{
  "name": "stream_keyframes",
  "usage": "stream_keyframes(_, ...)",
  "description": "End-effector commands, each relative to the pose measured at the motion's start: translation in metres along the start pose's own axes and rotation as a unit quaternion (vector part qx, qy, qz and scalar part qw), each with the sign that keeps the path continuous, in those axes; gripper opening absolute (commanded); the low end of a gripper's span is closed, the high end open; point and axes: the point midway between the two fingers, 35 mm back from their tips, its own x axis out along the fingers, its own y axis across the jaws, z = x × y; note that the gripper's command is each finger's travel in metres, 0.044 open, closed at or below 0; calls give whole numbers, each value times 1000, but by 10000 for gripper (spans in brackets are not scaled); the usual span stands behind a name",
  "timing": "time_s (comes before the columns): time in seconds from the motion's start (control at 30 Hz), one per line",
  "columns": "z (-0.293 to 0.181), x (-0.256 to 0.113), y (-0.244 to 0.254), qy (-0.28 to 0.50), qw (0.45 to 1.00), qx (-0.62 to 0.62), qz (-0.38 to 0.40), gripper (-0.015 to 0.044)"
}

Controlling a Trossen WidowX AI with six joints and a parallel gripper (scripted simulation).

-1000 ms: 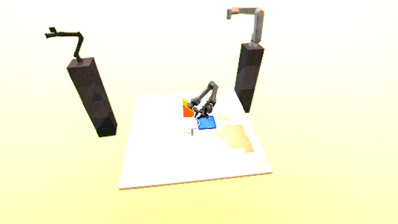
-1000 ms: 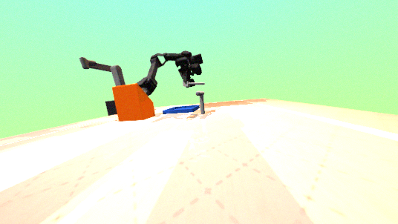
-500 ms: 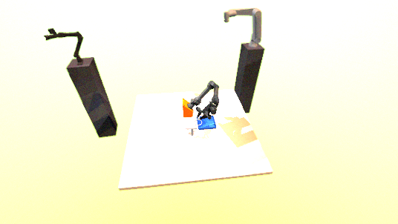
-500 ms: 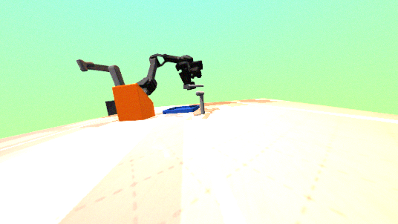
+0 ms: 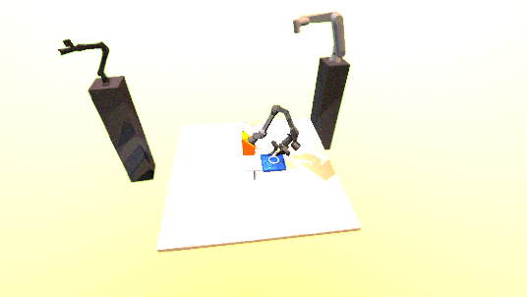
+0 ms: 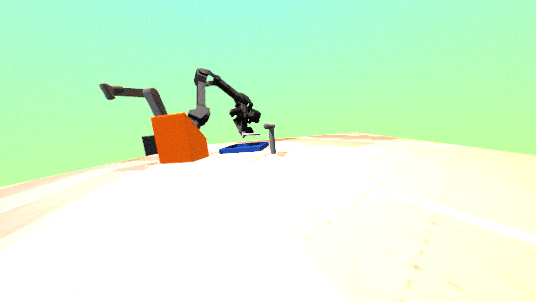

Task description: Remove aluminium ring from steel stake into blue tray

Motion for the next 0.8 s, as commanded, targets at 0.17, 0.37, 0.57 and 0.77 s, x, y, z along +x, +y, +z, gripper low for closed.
stream_keyframes(0.17,-24,0,13,-5,1000,2,-1,0)
stream_keyframes(0.37,-28,17,28,-4,1000,2,-1,0)
stream_keyframes(0.57,-27,12,28,-3,1000,-1,4,131)
stream_keyframes(0.77,-27,12,28,-3,1000,-1,4,289)
